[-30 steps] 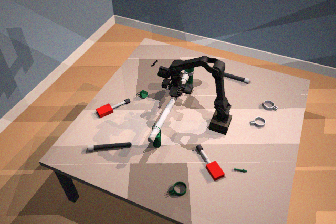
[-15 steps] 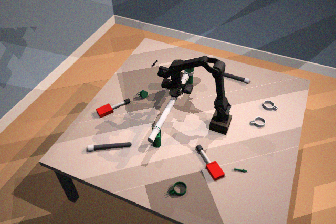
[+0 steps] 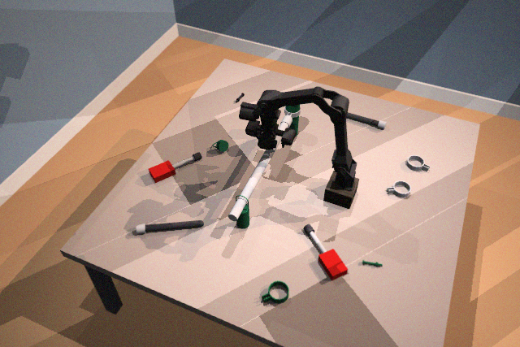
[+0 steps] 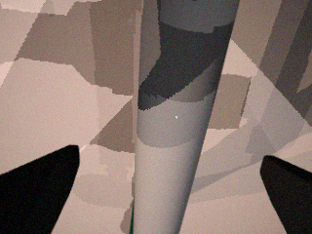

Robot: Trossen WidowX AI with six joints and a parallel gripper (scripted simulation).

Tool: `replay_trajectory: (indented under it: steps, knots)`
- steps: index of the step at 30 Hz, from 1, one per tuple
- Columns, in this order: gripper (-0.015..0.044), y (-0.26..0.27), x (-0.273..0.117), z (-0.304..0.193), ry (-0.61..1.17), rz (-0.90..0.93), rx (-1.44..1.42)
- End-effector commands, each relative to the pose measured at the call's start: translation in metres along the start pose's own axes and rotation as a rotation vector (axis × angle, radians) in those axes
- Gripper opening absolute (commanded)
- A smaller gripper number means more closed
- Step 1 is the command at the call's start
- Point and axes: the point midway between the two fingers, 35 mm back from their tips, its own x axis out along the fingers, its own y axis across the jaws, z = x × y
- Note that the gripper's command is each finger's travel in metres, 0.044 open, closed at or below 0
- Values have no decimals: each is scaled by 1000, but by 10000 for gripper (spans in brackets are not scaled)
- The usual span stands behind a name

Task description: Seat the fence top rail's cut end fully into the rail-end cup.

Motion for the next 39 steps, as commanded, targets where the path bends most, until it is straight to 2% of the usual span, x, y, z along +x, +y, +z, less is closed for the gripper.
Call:
replay_trajectory:
  steps: [1,7,39]
  knots:
    - [440,0,-10,-1,0,0,0]
    - [440,5,-48,-1,-1,1,0]
    - [440,5,-48,-1,-1,1,0]
